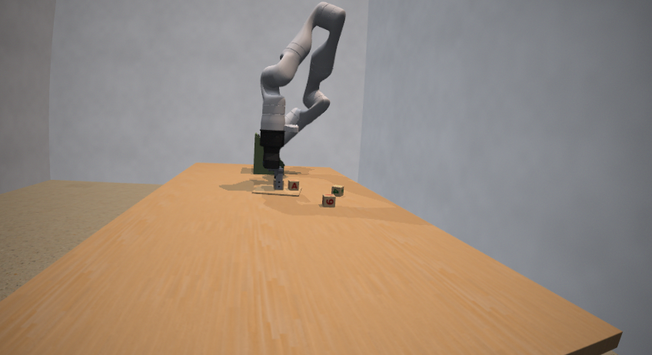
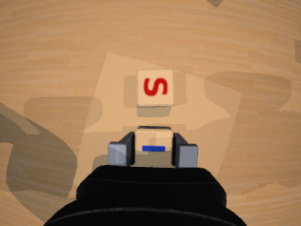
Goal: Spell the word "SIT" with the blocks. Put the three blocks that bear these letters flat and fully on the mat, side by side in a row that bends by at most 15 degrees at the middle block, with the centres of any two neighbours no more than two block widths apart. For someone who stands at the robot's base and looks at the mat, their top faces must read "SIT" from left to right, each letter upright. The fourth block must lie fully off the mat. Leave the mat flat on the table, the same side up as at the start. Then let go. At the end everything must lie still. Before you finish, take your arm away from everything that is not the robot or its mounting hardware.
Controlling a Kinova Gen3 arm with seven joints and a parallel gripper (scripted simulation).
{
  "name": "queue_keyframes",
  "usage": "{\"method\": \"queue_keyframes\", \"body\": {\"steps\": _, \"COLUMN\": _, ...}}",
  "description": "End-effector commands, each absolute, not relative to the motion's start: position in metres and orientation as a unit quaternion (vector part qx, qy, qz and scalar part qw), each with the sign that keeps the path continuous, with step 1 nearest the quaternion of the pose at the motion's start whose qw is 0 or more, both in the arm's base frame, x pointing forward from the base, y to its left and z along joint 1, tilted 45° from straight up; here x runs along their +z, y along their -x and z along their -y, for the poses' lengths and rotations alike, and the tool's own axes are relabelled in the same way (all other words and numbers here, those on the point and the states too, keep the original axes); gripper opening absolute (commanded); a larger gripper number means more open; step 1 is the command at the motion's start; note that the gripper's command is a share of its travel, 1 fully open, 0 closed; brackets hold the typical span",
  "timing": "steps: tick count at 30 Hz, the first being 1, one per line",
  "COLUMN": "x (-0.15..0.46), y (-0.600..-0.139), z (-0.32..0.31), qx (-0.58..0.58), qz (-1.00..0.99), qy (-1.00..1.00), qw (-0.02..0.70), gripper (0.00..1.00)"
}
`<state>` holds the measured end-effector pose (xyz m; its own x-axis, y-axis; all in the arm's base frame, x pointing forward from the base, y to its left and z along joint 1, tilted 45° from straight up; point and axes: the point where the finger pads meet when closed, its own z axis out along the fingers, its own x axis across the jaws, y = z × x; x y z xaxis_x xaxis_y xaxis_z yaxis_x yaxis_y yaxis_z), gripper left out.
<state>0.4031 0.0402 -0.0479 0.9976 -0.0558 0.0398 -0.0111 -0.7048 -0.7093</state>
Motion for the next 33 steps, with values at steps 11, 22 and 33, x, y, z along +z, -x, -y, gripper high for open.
{"method": "queue_keyframes", "body": {"steps": 11, "x": -0.0479, "y": -0.4030, "z": -0.0421, "qx": -0.031, "qz": -0.014, "qy": 0.923, "qw": 0.384, "gripper": 0.69}}
{"method": "queue_keyframes", "body": {"steps": 22, "x": -0.0479, "y": -0.4030, "z": -0.0421, "qx": -0.031, "qz": -0.014, "qy": 0.923, "qw": 0.384, "gripper": 0.87}}
{"method": "queue_keyframes", "body": {"steps": 33, "x": -0.0478, "y": -0.4030, "z": -0.0419, "qx": -0.031, "qz": -0.014, "qy": 0.923, "qw": 0.384, "gripper": 0.87}}
